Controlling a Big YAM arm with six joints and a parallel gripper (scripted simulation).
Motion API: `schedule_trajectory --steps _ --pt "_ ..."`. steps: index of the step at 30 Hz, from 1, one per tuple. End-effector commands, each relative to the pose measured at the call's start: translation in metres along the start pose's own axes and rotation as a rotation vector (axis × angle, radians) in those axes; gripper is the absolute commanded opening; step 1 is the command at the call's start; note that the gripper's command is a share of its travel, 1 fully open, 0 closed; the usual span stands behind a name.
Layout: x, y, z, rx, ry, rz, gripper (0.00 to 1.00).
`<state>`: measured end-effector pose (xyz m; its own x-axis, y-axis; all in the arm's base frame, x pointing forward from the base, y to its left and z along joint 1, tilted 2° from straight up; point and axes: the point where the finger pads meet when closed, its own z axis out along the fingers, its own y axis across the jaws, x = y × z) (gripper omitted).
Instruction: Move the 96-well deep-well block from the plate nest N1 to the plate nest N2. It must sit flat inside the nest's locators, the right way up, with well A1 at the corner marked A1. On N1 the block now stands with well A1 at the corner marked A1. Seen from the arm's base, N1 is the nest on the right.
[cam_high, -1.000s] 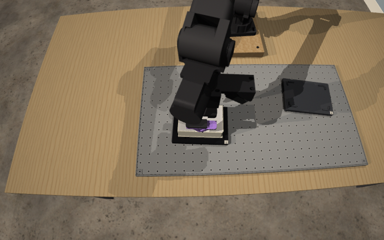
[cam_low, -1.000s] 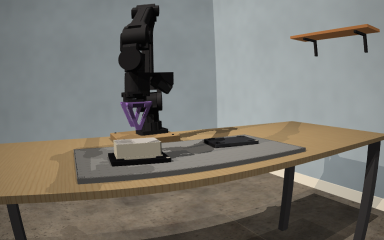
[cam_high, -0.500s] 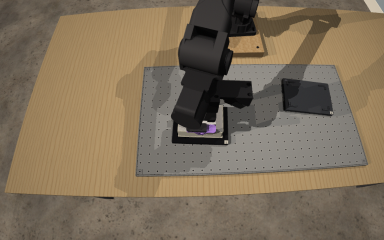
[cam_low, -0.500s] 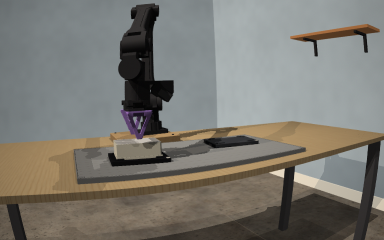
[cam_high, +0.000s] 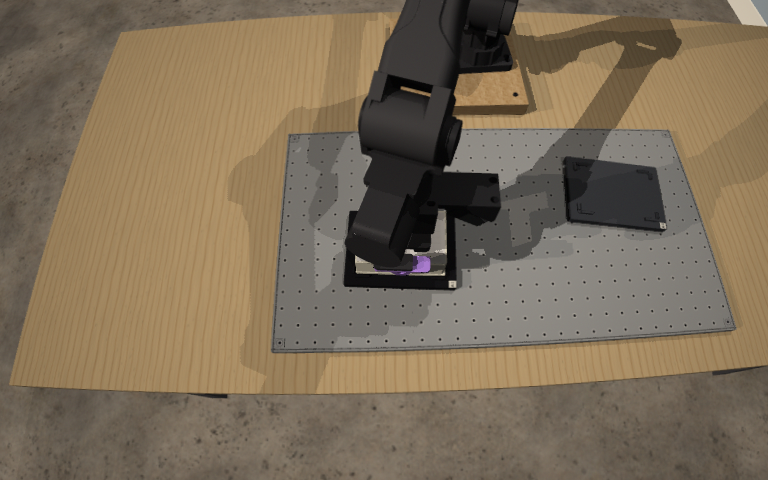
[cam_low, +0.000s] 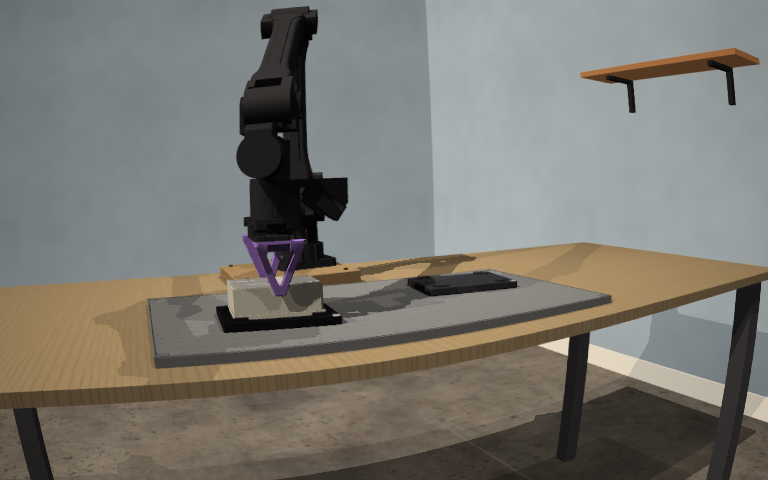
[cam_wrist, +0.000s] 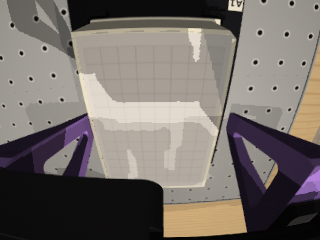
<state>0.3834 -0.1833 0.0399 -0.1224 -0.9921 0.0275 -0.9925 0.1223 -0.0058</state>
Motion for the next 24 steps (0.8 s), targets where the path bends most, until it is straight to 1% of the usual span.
schedule_trajectory --steps 1,13,18,20,24 --pt "0.006 0.002 0.01 0.001 0.0 0.0 1.0" --pt "0.006 0.002 0.03 0.001 0.0 0.0 1.0" --pt "0.006 0.002 0.032 0.001 0.0 0.0 1.0" --pt "0.006 0.001 0.028 0.011 0.003 0.0 1.0" --pt "0.006 0.001 0.028 0.011 0.003 0.0 1.0"
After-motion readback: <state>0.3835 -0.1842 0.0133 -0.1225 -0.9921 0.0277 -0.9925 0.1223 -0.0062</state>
